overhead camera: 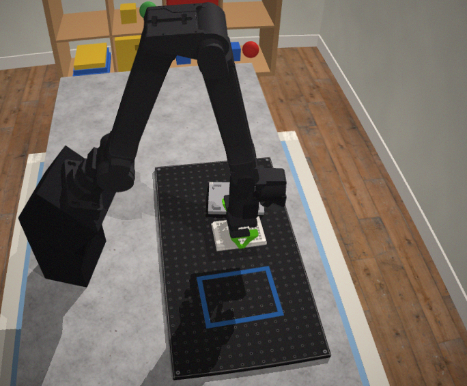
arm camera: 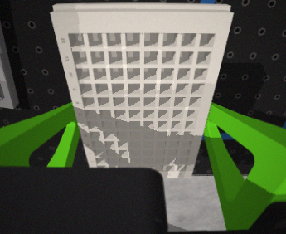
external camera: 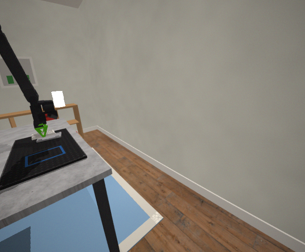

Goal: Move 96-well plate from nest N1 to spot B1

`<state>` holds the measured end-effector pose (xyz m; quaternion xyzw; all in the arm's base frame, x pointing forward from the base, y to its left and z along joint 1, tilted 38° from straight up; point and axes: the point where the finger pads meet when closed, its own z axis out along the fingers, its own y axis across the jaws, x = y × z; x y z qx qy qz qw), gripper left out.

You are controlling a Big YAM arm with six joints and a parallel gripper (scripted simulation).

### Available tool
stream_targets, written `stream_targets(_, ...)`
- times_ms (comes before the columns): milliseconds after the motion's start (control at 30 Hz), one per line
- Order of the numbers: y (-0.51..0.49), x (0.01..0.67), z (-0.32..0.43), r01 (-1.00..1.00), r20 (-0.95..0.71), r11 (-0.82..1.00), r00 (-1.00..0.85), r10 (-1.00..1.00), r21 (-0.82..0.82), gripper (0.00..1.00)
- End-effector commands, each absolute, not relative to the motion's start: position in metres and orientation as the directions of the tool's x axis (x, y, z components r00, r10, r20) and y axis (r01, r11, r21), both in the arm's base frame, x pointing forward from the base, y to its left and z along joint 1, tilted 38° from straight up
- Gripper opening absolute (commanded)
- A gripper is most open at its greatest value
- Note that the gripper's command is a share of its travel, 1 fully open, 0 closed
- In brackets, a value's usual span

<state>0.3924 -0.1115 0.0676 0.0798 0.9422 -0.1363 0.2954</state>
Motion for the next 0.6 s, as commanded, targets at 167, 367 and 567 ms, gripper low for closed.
stream_targets(167, -0.14, 0.386, 0.083, 0.225, -0.604, 0.947, -0.796, 0.043, -0.229, 0.0)
stream_targets(367, -0.153, 0.385, 0.088, 0.227, -0.612, 0.946, -0.79, 0.04, -0.231, 0.0)
stream_targets(567, -0.173, 0.379, 0.092, 0.228, -0.613, 0.945, -0.789, 0.038, -0.234, 0.0)
